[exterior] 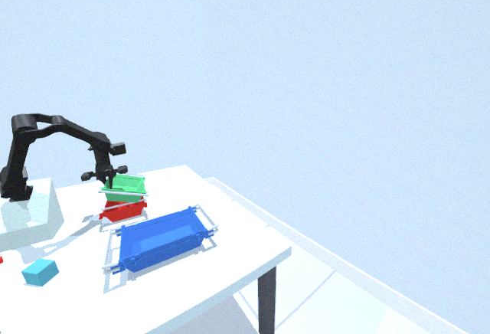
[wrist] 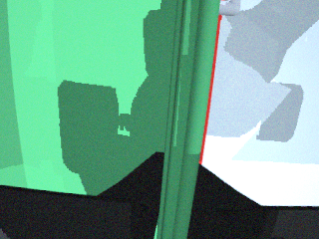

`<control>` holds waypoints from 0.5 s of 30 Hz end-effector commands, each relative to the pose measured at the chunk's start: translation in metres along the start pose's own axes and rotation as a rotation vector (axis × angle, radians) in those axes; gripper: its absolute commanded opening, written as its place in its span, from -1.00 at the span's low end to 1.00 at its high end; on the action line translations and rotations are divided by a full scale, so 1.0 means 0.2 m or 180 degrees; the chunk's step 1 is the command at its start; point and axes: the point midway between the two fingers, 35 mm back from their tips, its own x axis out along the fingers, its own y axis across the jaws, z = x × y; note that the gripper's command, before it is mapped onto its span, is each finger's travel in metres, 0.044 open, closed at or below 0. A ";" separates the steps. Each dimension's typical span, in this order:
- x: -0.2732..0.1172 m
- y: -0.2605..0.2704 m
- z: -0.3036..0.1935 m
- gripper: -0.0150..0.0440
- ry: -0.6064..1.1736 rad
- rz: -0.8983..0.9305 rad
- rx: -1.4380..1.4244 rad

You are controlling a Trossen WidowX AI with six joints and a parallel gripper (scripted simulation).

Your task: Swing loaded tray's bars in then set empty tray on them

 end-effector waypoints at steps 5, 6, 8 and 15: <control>0.03 -0.03 0.00 -0.49 0.0003 -0.0042 -0.0017; 0.04 -0.03 0.00 -0.49 0.0002 -0.0042 -0.0017; 0.05 -0.04 0.00 -0.49 0.0002 -0.0042 -0.0018; 0.06 -0.04 0.00 -0.49 0.0002 -0.0042 -0.0018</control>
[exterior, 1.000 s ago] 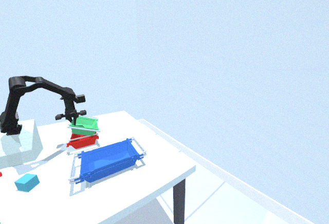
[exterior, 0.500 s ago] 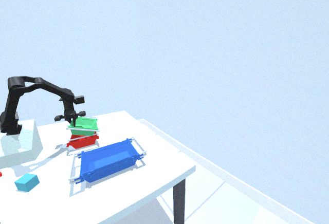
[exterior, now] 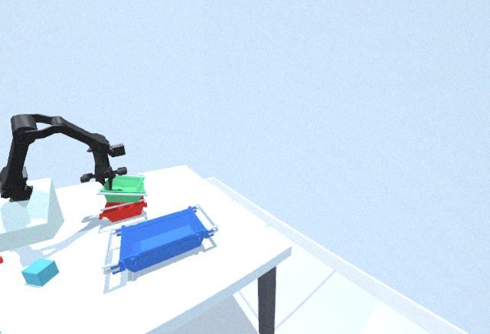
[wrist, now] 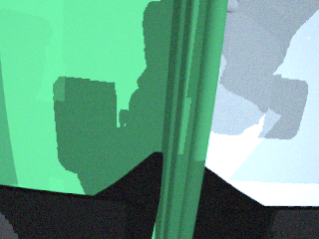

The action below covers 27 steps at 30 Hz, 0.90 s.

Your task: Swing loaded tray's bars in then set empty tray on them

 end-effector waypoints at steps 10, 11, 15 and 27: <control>0.04 -0.03 0.01 -0.49 0.0004 -0.0056 -0.0023; 0.05 -0.04 0.00 -0.49 0.0004 -0.0056 -0.0023; 0.06 -0.04 0.00 -0.49 0.0004 -0.0056 -0.0023; 0.06 -0.04 0.00 -0.49 0.0004 -0.0056 -0.0023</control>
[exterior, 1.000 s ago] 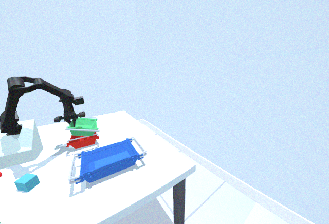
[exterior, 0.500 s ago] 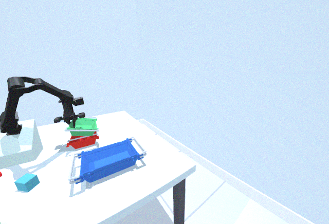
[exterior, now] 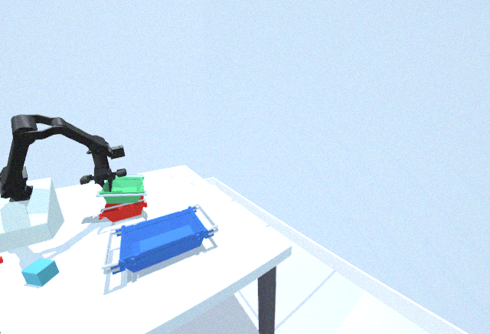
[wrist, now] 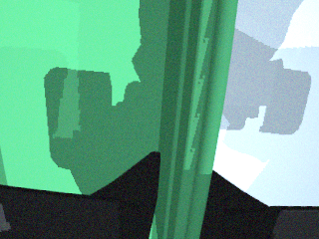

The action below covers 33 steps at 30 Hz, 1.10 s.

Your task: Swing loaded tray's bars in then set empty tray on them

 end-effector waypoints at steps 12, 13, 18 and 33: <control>0.06 -0.03 0.00 -0.49 0.0003 -0.0058 -0.0026; 0.06 -0.03 0.00 -0.49 0.0003 -0.0058 -0.0026; 0.06 -0.03 0.00 -0.49 0.0003 -0.0058 -0.0026; 0.06 -0.03 0.00 -0.49 0.0003 -0.0058 -0.0026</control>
